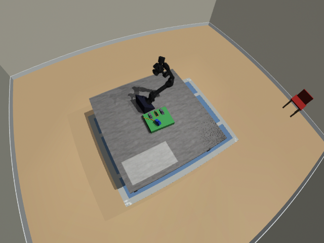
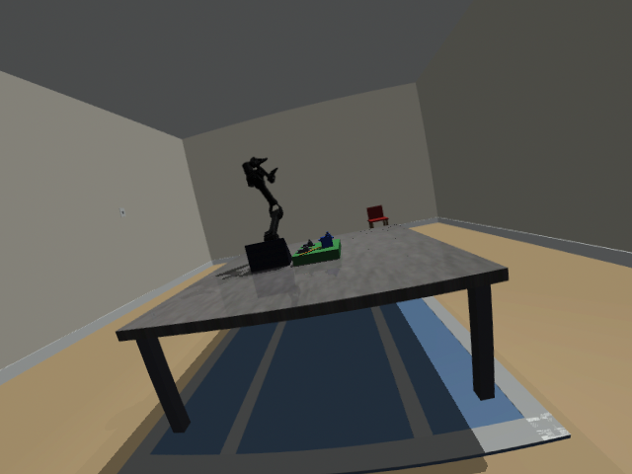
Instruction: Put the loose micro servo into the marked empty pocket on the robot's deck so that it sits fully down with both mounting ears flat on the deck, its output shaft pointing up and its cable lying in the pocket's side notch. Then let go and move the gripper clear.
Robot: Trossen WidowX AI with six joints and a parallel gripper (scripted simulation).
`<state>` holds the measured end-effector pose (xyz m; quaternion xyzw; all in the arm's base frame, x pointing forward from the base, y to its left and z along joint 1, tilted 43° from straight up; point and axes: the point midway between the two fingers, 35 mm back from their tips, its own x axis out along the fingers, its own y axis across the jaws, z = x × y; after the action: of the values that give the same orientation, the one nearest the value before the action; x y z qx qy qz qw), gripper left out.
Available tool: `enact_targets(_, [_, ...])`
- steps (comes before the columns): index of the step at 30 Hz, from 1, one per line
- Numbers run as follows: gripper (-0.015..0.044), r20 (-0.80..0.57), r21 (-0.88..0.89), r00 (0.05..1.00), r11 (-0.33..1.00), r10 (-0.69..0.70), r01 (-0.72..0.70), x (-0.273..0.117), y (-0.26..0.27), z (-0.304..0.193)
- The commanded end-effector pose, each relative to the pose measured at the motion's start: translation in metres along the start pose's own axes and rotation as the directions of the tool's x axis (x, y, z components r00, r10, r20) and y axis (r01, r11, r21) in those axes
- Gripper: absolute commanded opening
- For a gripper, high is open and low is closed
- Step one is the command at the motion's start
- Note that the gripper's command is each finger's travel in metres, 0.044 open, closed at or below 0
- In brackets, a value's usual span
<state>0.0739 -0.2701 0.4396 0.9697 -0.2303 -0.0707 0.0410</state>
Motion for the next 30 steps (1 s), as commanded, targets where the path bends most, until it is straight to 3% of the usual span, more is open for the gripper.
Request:
enact_targets(1, [0.0426, 0.001, -0.003, 1.0, 1.0, -0.001, 0.001, 0.0, 0.0, 0.0])
enact_targets(13, [0.044, 0.035, -0.075, 0.999, 0.997, -0.027, 0.03, 0.017, 0.004, 0.013])
enact_targets(30, [0.044, 0.136, -0.34, 0.987, 0.932, -0.08, 0.123, 0.055, 0.007, 0.045])
